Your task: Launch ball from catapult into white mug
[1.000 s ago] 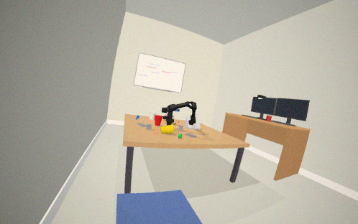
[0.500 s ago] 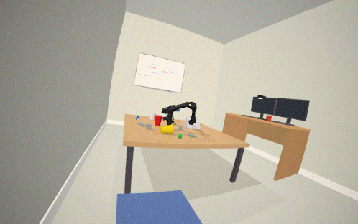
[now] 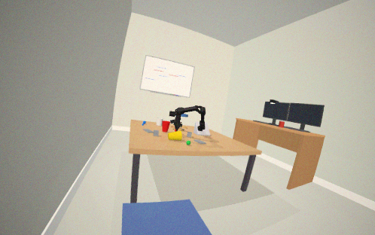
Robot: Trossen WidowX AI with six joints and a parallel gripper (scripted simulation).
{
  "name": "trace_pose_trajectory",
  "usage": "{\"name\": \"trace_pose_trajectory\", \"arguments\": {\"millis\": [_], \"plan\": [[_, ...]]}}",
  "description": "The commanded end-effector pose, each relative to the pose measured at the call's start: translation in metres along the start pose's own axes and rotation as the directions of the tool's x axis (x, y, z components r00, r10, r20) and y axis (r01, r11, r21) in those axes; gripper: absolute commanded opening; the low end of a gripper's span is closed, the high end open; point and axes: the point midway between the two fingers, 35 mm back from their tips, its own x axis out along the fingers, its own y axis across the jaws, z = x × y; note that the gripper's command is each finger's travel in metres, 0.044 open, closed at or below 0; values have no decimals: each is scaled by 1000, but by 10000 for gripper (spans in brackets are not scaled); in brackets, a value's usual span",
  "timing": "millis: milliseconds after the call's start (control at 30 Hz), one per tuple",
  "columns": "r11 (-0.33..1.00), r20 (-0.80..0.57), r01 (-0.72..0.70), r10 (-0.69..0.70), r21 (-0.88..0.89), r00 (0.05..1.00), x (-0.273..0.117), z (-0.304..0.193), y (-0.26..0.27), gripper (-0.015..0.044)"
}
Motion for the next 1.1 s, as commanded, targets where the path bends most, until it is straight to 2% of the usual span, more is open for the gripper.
{"name": "trace_pose_trajectory", "arguments": {"millis": [0,433,633,1067], "plan": [[1000,7,8,-8,-3,1000,-23,4,-1,0],[1000,4,3,-3,-3,1000,-91,1,4,0],[1000,2,5,-5,4,1000,-95,-1,2,0],[968,-89,58,-37,243,995,-93,-44,-105,0]]}}
